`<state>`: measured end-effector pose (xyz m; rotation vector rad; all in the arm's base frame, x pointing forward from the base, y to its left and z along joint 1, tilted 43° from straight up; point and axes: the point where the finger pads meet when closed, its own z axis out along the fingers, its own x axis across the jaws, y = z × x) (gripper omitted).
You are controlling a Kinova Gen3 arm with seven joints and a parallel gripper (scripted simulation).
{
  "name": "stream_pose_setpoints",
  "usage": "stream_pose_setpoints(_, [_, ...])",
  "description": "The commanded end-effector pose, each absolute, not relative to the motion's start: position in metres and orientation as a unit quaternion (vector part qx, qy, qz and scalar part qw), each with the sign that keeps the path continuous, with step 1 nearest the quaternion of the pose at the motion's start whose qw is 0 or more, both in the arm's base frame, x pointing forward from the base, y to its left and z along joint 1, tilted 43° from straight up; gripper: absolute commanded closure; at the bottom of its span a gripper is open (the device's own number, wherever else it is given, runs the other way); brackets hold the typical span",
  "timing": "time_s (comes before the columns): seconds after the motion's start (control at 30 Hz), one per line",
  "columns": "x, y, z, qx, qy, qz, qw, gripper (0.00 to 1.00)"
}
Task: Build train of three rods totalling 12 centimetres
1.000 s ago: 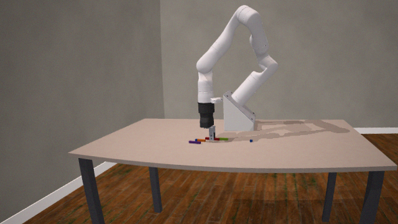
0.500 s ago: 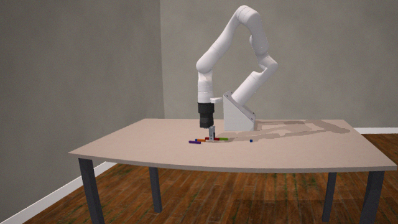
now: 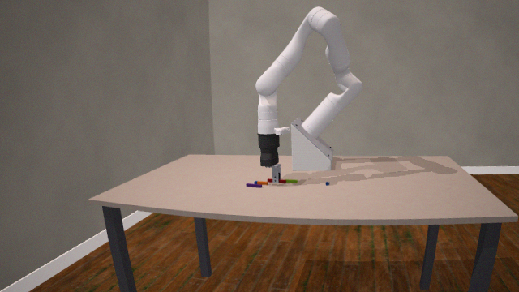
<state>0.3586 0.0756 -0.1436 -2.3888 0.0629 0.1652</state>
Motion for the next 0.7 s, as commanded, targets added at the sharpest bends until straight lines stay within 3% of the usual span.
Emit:
stream_pose_setpoints(0.0, [0.3593,0.0748,-0.1433,-0.929,0.025,0.063,0.364,0.76])
stream_pose_setpoints(0.67, [0.3584,0.0810,-0.1500,-0.929,0.025,0.063,0.364,0.76])
